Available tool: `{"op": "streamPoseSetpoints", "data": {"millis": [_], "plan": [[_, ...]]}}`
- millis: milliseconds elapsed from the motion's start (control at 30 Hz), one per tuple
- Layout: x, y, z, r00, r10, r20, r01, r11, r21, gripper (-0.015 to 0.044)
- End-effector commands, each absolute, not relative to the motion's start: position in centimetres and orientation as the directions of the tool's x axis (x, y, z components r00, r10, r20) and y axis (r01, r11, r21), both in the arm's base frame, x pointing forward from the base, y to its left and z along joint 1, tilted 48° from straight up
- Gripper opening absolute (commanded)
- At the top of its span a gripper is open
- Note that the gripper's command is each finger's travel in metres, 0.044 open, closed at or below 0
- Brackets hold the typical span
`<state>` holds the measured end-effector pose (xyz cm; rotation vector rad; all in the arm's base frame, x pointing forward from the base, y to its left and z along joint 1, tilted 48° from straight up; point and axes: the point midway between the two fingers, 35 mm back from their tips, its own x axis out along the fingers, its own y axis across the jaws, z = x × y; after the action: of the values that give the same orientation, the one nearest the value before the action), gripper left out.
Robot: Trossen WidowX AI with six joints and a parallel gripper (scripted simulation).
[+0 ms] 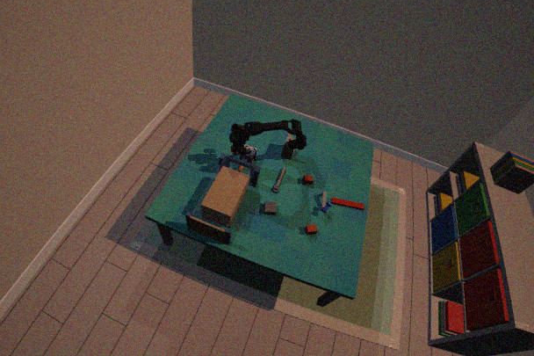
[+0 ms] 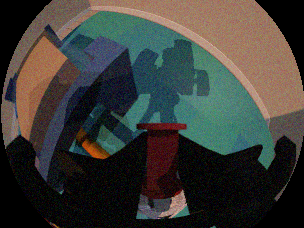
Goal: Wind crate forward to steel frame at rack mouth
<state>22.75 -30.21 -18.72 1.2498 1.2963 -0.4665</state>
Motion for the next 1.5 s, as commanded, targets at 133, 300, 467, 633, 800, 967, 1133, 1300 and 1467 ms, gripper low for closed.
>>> {"op": "streamPoseSetpoints", "data": {"millis": [133,300,467,633,800,967,1133,1300,1467], "plan": [[24.4,-28.4,-17.4,0.309,0.396,-0.865,0.832,0.327,0.448,0.0000],[24.8,-28.0,-16.9,0.310,0.397,-0.864,0.832,0.326,0.448,0.0000],[25.2,-27.5,-16.4,0.310,0.397,-0.864,0.832,0.326,0.448,0.0000],[25.5,-27.0,-15.8,0.310,0.398,-0.863,0.832,0.326,0.449,0.0000],[25.7,-26.5,-15.3,0.310,0.399,-0.863,0.832,0.325,0.449,0.0000],[25.9,-25.9,-14.7,0.310,0.399,-0.863,0.832,0.325,0.449,0.0000],[26.0,-25.4,-14.2,0.310,0.400,-0.863,0.832,0.325,0.450,0.0000],[26.1,-24.8,-13.6,0.310,0.400,-0.862,0.832,0.324,0.450,0.0000],[26.1,-24.3,-13.1,0.310,0.401,-0.862,0.832,0.324,0.450,0.0000]]}}
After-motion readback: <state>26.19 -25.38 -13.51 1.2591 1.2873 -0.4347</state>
